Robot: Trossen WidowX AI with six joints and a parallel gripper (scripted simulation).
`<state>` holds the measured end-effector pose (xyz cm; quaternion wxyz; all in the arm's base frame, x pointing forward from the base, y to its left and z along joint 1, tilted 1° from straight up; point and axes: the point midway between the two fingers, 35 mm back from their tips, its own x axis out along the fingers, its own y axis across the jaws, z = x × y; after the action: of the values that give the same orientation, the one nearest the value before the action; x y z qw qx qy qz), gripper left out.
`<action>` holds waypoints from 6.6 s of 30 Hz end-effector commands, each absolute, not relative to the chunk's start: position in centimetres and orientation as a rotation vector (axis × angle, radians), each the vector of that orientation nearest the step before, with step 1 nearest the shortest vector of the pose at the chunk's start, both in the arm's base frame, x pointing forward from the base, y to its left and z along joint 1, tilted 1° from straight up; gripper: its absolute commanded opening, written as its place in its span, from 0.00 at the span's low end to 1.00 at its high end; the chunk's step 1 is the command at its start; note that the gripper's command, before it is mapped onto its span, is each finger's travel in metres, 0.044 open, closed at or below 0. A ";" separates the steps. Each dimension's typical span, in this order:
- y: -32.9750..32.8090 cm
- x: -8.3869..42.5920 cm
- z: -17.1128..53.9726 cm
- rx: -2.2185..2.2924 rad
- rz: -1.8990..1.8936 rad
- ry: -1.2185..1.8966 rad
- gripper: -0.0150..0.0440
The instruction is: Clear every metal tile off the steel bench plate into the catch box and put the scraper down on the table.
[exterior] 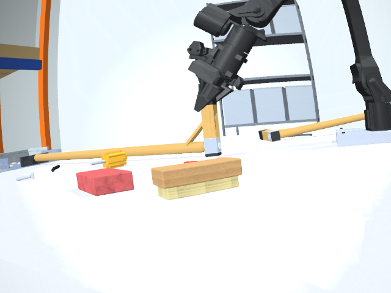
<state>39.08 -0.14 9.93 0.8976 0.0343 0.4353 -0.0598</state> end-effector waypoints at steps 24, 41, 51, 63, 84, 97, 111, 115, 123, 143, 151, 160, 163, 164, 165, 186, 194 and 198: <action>-0.1 43.8 10.4 0.070 -0.116 0.884 0.25; -0.3 46.0 10.7 0.070 -0.116 0.882 0.25; -0.5 47.5 10.9 0.070 -0.116 0.881 0.25; -0.8 49.3 11.1 0.070 -0.116 0.880 0.25; -1.3 52.3 11.1 0.070 -0.116 0.878 0.25; -1.8 54.0 11.0 0.069 -0.117 0.876 0.25; -2.0 54.4 10.6 0.070 -0.120 0.889 0.25; -2.0 54.4 10.6 0.070 -0.120 0.889 0.25; -2.1 54.5 10.7 0.070 -0.119 0.884 0.25; -1.4 51.9 11.5 0.070 -0.119 0.883 0.25; -1.2 50.8 11.7 0.070 -0.119 0.882 0.25; -0.9 49.5 12.0 0.070 -0.119 0.882 0.25; -0.8 49.0 12.0 0.070 -0.119 0.882 0.25; -0.7 48.9 12.0 0.070 -0.119 0.882 0.25; -0.7 48.7 12.1 0.070 -0.119 0.882 0.25; -0.1 45.6 12.3 0.070 -0.118 0.881 0.25; 0.1 44.3 12.3 0.070 -0.118 0.881 0.25; 0.2 43.7 12.2 0.070 -0.118 0.881 0.25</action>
<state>44.14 0.14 11.54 0.8978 0.0332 0.4355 -0.0568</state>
